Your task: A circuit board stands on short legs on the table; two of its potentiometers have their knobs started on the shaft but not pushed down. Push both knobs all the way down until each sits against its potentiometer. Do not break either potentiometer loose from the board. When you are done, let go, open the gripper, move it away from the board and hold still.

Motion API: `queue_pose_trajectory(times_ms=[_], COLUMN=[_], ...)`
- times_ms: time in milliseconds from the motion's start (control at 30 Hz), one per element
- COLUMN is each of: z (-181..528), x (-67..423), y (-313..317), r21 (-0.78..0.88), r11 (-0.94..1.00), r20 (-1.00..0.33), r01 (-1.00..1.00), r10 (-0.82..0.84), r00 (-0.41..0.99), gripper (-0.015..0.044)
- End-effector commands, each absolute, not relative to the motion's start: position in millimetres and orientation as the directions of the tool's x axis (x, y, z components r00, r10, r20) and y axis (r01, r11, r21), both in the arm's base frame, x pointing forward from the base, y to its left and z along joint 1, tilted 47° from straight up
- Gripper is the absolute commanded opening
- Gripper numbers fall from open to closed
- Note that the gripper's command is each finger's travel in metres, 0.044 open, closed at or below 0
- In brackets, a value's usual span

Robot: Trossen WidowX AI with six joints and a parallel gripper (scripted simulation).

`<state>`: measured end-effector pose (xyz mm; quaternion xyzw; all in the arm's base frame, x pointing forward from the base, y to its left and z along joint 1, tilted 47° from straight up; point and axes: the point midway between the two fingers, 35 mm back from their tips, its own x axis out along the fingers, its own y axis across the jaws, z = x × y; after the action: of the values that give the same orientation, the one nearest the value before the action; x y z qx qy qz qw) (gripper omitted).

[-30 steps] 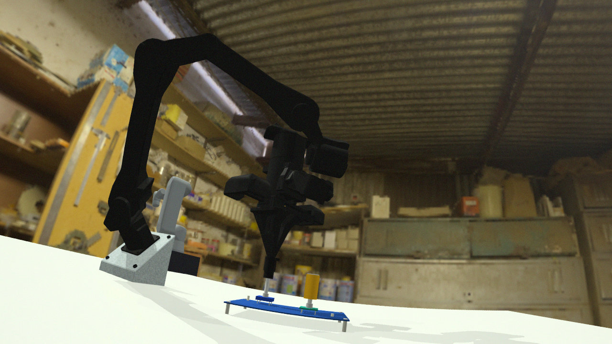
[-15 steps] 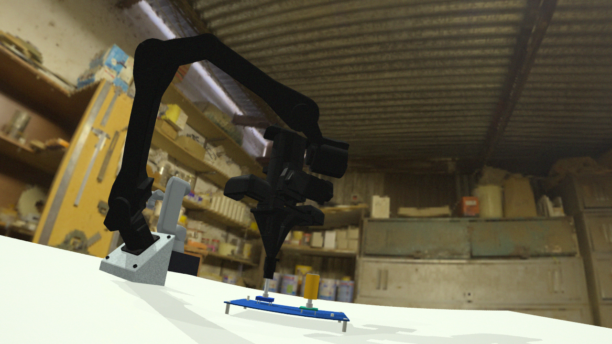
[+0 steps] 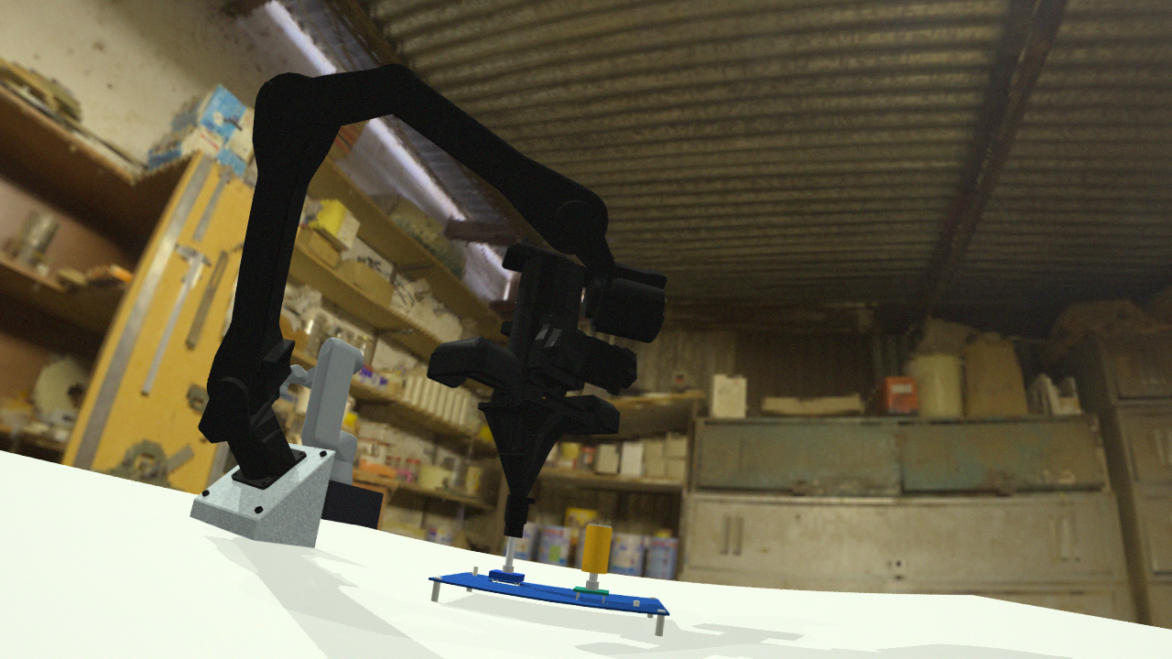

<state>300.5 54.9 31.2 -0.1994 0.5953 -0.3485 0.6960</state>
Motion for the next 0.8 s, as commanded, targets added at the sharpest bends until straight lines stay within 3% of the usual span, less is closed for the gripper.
queue_pose_trajectory(times_ms=[0, 767], z=[26.6, 20.3], x=[302.3, 302.7], y=[47.5, 40.8], r21=[-0.693, -0.693], r11=[0.674, 0.674], r20=[-0.688, -0.687], r01=[0.254, 0.255], r10=[-0.724, -0.725], r00=[0.047, 0.047], gripper=[0.0, 0.0])
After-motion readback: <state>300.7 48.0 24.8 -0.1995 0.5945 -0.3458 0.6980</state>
